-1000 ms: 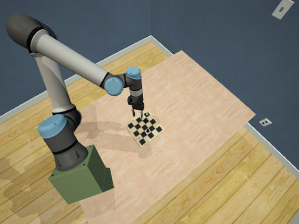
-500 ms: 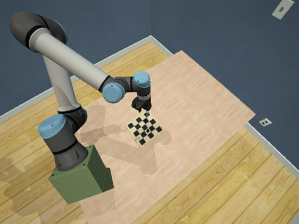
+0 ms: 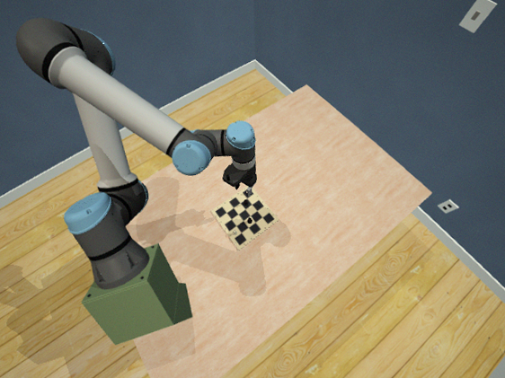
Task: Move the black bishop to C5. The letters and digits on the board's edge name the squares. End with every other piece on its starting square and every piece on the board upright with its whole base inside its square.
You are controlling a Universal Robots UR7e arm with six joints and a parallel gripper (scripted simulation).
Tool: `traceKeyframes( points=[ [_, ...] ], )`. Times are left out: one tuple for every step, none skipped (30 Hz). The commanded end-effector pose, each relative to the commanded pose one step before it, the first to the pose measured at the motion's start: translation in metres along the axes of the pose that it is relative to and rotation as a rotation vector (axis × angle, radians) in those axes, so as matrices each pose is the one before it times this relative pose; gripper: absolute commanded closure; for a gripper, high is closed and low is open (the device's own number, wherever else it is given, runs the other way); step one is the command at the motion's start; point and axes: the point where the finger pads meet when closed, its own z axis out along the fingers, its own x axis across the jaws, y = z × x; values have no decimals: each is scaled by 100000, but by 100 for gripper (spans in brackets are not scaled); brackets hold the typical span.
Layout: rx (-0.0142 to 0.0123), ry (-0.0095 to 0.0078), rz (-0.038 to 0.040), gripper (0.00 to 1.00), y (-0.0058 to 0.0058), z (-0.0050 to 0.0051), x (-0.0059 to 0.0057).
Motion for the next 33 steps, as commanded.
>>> traceKeyframes(
  points=[
    [-110,-59,136,0,32,-38,-26],
    [0,0,181,0,-3,5,1],
    [0,0,289,0,-4,7,2],
    [0,0,417,0,-6,11,2],
    [0,0,563,0,-8,15,3],
    [0,0,725,0,-11,19,4],
    [0,0,899,0,-13,23,5],
    [0,0,1084,0,-15,28,6],
    [0,0,1278,0,-18,33,7],
    [0,1,1478,0,-20,38,8],
    [0,1,1683,0,-23,44,9],
    [0,1,1890,0,-25,49,9],
    [0,1,2098,0,-27,54,10],
    [0,0,0,0,0,0,0],
    [0,0,0,0,0,0,0],
    [0,1,2305,0,-29,60,10],
    [0,1,2510,0,-30,65,11],
    [0,1,2710,0,-31,70,11],
    [0,1,2905,0,-32,75,11],
    [0,1,3093,0,-32,80,11],
    [0,1,3273,0,-32,85,11],
    [0,1,3444,0,-32,89,11],
    [0,1,3604,0,-31,93,11],
    [0,1,3753,0,-29,97,10],
    [0,1,3889,0,-27,101,10],
    [0,1,4012,0,-25,104,9],
    [1,1,4122,0,-23,107,9],
    [1,1,4217,0,-20,109,9],
    [1,1,4297,0,-16,111,8],
    [1,1,4362,0,-13,113,8],
    [0,0,0,0,0,0,0],
    [0,0,0,0,0,0,0],
    [1,1,4410,0,-9,114,8]
  ],
)
